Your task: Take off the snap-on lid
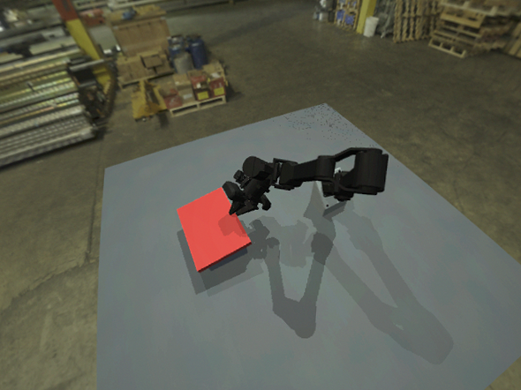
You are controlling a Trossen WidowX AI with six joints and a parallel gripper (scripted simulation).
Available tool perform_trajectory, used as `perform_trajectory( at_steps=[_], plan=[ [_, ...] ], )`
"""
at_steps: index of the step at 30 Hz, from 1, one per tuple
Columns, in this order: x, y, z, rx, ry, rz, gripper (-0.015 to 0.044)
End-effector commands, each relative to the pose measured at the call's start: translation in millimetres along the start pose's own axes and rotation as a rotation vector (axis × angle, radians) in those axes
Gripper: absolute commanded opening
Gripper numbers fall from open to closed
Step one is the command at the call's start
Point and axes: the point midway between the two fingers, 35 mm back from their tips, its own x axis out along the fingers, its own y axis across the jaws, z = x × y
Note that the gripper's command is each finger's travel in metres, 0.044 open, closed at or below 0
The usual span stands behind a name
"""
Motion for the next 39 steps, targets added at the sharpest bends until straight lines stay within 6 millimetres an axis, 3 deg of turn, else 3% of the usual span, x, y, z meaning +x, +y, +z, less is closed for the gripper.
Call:
perform_trajectory(
  at_steps=[1, 11, 39],
  plan=[
    [1.0, 0.4, 0.0, 0.000, -0.002, 0.000, 0.0000],
    [-0.6, 1.8, -0.1, 0.001, -0.002, 0.000, 0.0000],
    [-18.8, 34.8, 0.1, 0.000, -0.004, 0.000, 0.0000]
  ],
)
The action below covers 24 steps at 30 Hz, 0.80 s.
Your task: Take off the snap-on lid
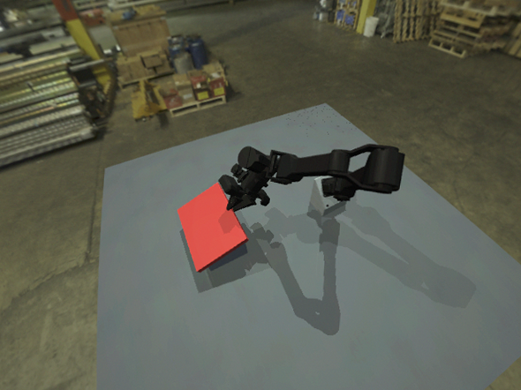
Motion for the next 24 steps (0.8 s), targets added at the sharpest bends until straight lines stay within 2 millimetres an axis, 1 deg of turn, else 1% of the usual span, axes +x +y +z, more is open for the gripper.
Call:
perform_trajectory(
  at_steps=[1, 24],
  plan=[
    [-3.9, 9.7, 0.0, -0.007, 0.002, 0.009, 0.0000],
    [-12.1, 42.5, -0.2, -0.008, 0.002, 0.009, 0.0000]
  ],
)
